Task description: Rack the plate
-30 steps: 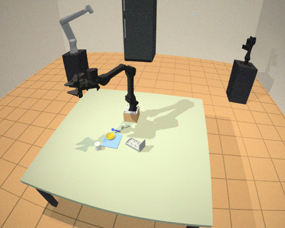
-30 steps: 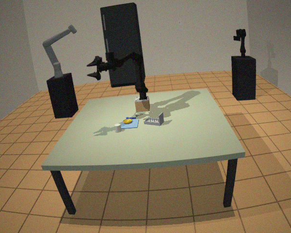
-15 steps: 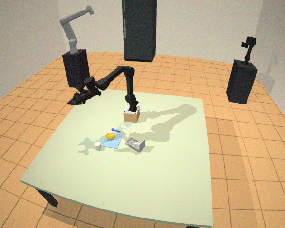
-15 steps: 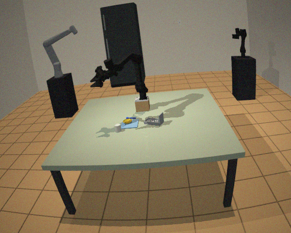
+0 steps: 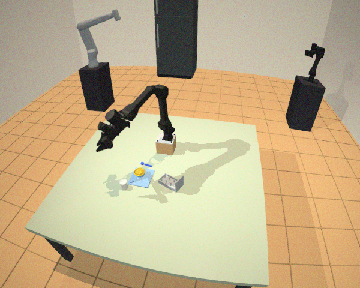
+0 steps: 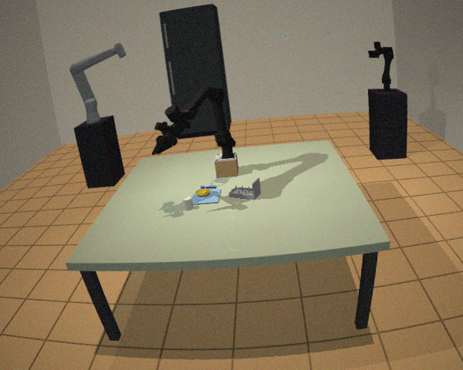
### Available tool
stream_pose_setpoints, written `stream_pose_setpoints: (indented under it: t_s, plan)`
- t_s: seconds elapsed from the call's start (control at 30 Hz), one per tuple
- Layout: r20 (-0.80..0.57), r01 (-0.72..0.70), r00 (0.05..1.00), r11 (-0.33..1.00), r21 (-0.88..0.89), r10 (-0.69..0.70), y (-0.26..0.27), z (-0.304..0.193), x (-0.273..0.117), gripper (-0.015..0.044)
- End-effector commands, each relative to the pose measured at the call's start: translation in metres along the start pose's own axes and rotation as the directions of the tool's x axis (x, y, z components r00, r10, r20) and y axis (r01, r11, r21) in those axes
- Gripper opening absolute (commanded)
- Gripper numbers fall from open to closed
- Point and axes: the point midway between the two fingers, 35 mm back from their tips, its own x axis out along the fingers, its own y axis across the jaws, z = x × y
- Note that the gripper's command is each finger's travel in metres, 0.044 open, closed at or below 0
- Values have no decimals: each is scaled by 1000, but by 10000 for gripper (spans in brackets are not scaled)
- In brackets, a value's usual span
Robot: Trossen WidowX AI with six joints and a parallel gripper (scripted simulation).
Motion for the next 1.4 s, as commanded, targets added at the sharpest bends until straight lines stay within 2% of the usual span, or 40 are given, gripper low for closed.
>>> stream_pose_setpoints:
  t_s: [0.0, 0.33, 0.73, 1.03, 1.37]
  plan:
    - [-89, 1, 996, 994, -106, -11, -3, -27, 6, 400]
    - [-298, -63, 953, 932, -358, -50, -13, -89, 9, 400]
    - [-527, -246, 841, 785, -569, -118, -30, -159, -1, 400]
    - [-672, -429, 718, 646, -632, -181, -49, -206, -20, 400]
    - [-798, -642, 547, 486, -593, -252, -71, -249, -46, 400]
